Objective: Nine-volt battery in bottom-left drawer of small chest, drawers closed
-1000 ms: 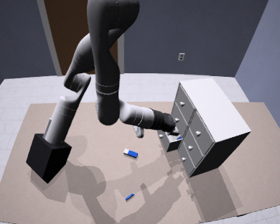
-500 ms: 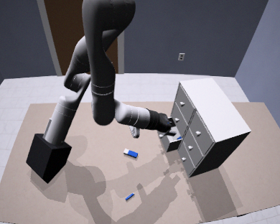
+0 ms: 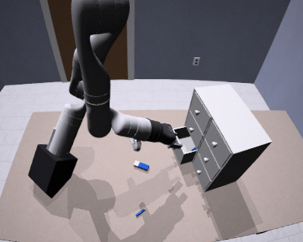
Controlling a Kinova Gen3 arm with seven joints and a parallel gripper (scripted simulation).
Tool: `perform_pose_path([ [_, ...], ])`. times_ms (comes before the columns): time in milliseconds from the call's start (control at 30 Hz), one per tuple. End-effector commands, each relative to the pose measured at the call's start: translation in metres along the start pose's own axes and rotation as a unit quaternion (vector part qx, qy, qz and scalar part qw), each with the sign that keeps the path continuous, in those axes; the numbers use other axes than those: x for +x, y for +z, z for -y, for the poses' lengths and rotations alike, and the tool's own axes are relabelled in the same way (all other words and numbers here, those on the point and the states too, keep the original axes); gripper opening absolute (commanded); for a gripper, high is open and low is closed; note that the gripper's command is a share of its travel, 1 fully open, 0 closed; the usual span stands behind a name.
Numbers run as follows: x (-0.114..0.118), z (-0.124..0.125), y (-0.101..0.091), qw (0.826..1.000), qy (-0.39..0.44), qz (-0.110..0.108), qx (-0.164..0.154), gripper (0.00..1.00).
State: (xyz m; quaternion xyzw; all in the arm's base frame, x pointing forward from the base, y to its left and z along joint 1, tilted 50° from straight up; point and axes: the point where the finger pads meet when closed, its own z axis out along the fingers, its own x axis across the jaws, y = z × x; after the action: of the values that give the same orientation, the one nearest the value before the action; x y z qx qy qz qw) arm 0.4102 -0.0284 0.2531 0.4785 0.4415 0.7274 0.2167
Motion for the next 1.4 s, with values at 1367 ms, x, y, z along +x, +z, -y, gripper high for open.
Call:
perform_pose_path([
  [1367,0.001,0.037,-0.077,1.000,0.003,-0.001,-0.005,1.00],
])
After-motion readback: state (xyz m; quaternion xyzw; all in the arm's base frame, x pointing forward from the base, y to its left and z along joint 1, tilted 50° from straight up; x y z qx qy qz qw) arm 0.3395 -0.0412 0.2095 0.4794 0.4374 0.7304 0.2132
